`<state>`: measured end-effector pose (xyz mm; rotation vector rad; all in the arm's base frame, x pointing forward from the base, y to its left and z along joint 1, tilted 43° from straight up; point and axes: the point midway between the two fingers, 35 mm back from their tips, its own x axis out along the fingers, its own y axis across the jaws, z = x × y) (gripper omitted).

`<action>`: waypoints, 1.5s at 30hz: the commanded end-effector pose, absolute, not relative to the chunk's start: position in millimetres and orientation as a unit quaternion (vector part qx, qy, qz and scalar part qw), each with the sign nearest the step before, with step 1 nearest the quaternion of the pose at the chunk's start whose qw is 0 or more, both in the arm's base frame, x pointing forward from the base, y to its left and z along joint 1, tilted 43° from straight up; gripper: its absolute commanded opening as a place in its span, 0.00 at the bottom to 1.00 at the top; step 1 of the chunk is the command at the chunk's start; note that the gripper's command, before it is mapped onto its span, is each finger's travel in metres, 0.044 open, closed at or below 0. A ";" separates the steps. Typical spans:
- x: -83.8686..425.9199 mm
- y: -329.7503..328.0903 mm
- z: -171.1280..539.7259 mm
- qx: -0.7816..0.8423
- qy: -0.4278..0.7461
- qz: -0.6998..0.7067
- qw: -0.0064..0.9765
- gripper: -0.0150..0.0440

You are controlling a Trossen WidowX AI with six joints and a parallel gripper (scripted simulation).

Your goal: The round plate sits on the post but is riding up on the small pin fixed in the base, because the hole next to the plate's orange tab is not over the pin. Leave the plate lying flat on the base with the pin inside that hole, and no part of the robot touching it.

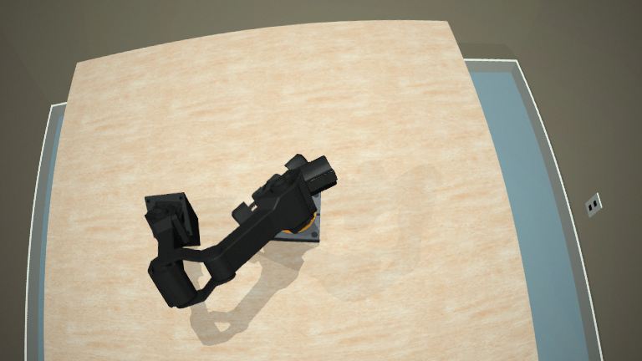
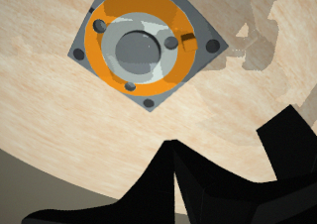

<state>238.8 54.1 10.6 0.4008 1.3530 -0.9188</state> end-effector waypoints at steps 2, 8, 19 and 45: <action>235.1 27.6 8.6 -0.288 0.632 -0.228 0.682 0.25; 235.3 27.3 8.9 -0.288 0.632 -0.228 0.682 0.25; 235.5 27.1 9.2 -0.288 0.632 -0.228 0.682 0.25; 245.9 -11.7 -19.5 -0.289 0.632 -0.229 0.682 0.25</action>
